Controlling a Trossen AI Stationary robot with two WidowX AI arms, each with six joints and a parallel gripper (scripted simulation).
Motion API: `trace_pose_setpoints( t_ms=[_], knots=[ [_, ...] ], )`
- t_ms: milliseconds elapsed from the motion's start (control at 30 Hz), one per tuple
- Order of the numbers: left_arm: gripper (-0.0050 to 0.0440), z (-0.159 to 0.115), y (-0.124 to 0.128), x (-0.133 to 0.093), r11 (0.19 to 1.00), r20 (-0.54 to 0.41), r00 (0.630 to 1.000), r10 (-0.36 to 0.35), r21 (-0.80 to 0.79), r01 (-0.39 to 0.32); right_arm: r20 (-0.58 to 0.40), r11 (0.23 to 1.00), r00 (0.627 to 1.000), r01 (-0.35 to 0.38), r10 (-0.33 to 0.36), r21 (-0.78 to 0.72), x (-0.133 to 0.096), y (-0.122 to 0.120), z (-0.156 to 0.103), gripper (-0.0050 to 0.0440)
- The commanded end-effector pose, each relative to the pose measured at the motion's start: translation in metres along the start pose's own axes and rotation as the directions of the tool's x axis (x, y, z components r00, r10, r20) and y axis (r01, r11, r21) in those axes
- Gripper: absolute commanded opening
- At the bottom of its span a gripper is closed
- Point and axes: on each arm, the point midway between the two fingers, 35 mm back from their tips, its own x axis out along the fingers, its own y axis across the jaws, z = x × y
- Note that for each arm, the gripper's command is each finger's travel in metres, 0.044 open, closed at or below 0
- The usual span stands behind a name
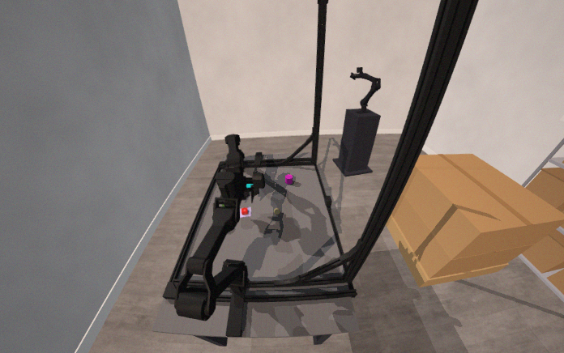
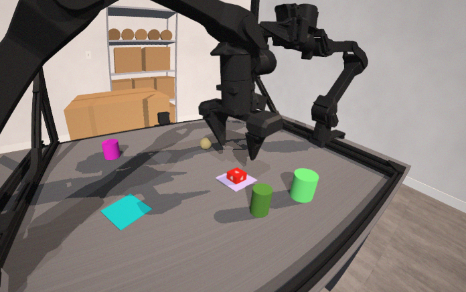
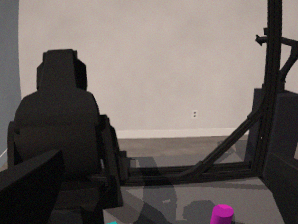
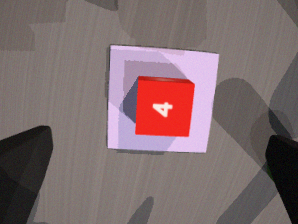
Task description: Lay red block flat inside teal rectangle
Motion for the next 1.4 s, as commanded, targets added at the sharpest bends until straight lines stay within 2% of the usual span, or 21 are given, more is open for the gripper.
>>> trace_pose_setpoints(
  t_ms=[0,367,500,800,1367],
  knots=[
    [0.044,0.0,0.0,0.0,1.0,0.0,1.0,-0.001,0.0,0.001,-0.065,1.0,0.998,-0.005,0.006,0.008,0.013,-0.004,-0.001,0.044],
    [0.044,0.0,0.0,0.0,1.0,0.0,1.0,-0.001,0.0,0.001,-0.092,1.0,0.996,-0.003,0.004,0.011,0.017,-0.005,-0.003,0.044],
    [0.044,0.0,0.0,0.0,1.0,0.0,1.0,-0.001,0.0,0.001,-0.092,1.0,0.996,-0.003,0.004,0.011,0.033,-0.005,-0.001,0.044],
    [0.044,0.0,0.0,0.0,1.0,0.0,1.0,-0.001,0.0,0.001,-0.092,1.0,0.996,-0.003,0.004,0.011,0.035,-0.005,-0.001,0.044],
    [0.044,0.0,0.0,0.0,1.0,0.0,1.0,-0.001,0.0,0.001,-0.101,1.0,0.995,-0.003,0.004,0.011,0.059,-0.004,-0.003,0.044]
  ],
)
